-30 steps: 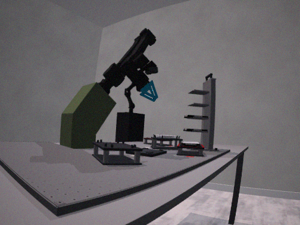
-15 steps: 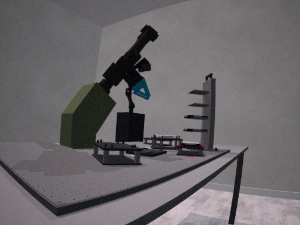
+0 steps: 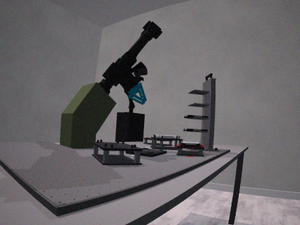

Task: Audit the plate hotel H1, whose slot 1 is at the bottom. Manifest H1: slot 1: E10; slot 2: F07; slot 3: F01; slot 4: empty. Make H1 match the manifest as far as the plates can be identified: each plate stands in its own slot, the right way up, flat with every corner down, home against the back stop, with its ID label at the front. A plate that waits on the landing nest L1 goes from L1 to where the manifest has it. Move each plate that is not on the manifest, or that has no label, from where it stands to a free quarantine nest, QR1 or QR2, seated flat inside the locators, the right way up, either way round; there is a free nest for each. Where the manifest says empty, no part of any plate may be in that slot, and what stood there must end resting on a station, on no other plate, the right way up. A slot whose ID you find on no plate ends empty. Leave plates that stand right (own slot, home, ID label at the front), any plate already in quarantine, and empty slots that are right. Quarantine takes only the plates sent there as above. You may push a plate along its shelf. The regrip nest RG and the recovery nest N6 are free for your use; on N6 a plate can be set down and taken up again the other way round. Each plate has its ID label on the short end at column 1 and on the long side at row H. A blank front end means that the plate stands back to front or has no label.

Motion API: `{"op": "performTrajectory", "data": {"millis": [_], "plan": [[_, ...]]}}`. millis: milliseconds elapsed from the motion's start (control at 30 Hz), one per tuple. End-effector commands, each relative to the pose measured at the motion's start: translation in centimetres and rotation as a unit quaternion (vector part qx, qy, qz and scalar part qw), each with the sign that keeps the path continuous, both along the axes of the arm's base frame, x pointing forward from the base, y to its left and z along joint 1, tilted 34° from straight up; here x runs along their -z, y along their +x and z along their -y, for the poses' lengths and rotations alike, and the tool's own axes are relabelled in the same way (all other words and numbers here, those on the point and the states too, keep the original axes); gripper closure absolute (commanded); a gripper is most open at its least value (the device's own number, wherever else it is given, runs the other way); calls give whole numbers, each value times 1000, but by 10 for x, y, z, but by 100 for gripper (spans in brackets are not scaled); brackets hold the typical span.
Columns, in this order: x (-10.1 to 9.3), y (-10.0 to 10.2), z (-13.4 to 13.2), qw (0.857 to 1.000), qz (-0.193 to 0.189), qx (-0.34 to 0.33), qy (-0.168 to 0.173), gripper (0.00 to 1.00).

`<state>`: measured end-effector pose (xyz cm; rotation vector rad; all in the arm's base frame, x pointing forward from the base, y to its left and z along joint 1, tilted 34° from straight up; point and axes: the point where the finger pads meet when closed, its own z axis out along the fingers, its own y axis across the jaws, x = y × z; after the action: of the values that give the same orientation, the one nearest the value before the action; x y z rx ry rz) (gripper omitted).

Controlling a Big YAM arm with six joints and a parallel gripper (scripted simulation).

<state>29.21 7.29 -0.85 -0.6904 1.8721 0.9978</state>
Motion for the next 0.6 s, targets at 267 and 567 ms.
{"op": "performTrajectory", "data": {"millis": [267, 567], "plan": [[-4, 10, 6, 1000, 14, 8, -2, 0], [-4, 10, 6, 1000, 14, 8, -2, 0]]}}
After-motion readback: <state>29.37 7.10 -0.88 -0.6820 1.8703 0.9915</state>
